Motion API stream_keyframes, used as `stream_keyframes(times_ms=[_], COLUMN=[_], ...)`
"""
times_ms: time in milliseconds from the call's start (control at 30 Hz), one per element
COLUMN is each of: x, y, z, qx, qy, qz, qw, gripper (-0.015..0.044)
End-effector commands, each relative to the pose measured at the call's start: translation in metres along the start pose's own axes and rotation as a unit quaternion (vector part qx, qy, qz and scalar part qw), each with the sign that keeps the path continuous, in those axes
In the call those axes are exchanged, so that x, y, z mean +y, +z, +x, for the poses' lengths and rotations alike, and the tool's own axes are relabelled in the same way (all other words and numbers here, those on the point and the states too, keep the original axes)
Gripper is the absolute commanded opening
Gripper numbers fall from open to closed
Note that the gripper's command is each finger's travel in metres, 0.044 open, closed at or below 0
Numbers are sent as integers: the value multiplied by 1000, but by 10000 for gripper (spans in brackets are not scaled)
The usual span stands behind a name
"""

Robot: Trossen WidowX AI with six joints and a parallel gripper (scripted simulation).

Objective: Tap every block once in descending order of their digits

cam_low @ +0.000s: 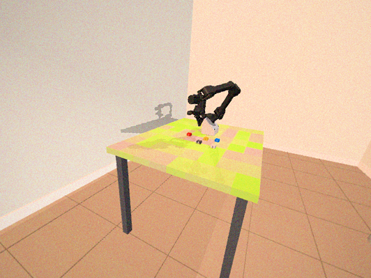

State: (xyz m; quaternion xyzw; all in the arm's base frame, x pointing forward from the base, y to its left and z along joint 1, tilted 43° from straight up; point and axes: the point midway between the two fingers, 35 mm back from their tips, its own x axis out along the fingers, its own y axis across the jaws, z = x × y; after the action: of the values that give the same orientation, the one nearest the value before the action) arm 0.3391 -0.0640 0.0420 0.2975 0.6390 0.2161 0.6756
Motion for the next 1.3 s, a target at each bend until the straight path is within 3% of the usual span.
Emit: stream_keyframes(times_ms=[0, 300, 433, 633, 1267], x=[4, 19, 19, 19, 20], y=[-8, -93, -94, -96, -97], z=[-1, -2, 1, 77, 101], qx=[11, 12, 12, 12, 12], qy=[0, 0, 0, 2, 2], qz=[-4, -2, -2, -2, -2], qw=[1000, 1000, 1000, 1000, 1000], gripper=[20, 20, 20, 20, 20])
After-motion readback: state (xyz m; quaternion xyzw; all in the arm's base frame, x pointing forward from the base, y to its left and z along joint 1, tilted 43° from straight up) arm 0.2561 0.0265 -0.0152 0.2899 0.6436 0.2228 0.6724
